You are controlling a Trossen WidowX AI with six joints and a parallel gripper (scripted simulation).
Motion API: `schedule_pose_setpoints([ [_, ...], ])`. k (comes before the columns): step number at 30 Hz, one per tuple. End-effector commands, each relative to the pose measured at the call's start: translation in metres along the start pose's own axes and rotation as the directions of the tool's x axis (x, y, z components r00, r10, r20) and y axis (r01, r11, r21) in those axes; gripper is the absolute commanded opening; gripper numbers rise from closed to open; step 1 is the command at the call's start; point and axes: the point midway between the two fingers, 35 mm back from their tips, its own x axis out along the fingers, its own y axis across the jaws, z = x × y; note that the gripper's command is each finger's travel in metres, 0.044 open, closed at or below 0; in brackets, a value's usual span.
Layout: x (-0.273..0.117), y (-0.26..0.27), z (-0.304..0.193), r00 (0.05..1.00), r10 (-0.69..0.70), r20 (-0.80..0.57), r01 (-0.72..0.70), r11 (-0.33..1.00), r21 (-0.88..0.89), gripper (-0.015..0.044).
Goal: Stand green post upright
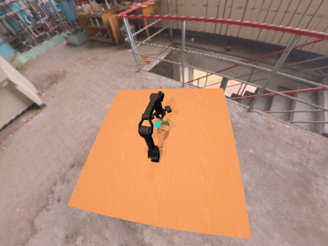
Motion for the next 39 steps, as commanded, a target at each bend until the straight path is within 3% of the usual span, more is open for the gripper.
schedule_pose_setpoints([
  [1,-0.001,0.006,0.010,1.000,-0.001,-0.005,0.001,0.999,-0.052,0.0023],
  [23,-0.002,0.041,0.055,1.000,0.001,-0.012,-0.004,0.962,-0.275,0.0023],
  [39,0.006,0.038,0.065,0.997,0.025,0.068,-0.008,0.971,-0.239,0.0023],
])
